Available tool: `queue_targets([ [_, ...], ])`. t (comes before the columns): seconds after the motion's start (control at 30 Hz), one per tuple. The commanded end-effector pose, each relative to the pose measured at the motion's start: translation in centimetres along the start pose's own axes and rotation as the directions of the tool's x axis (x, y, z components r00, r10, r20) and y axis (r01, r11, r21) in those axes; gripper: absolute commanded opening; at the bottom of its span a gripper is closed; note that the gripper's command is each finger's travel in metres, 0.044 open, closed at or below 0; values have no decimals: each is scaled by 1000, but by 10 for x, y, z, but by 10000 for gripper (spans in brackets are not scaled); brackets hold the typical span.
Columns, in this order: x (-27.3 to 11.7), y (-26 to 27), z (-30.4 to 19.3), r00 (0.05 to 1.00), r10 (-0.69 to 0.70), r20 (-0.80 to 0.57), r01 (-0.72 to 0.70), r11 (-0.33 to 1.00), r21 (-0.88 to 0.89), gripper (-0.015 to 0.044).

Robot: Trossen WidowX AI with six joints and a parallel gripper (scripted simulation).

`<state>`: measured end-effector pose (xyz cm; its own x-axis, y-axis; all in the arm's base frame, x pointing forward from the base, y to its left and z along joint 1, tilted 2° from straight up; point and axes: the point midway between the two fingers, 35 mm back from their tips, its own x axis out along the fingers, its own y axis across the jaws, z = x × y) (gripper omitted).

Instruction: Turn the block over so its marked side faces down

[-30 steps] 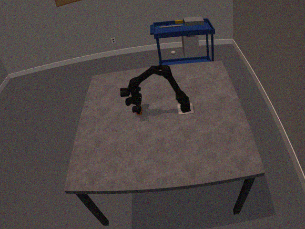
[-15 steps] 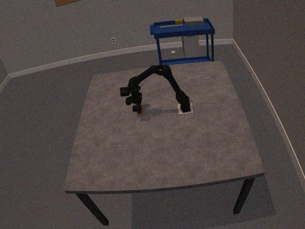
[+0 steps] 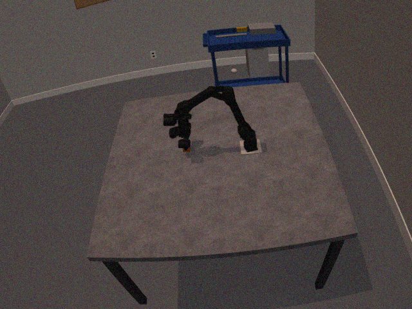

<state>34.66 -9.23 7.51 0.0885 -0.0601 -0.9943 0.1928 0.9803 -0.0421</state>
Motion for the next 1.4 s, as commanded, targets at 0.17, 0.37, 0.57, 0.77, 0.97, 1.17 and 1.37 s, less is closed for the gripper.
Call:
queue_targets([
  [0.17, 3, 0, -1, 990, 6, 141, -6, 1000, -4, 0],
  [0.37, 4, 0, -2, 973, 7, 231, -6, 1000, -3, 0],
  [0.57, 5, 1, -4, 948, 7, 319, -7, 1000, -3, 0],
  [0.77, 4, 1, -7, 914, 6, 405, -4, 1000, -6, 0],
  [0.97, 3, 1, -9, 891, 4, 454, -1, 1000, -7, 0],
  [1.17, 10, 0, -5, 873, 5, 488, -3, 1000, -6, 0],
  [1.37, 23, 0, 2, 823, 7, 567, -6, 1000, -3, 0],
])
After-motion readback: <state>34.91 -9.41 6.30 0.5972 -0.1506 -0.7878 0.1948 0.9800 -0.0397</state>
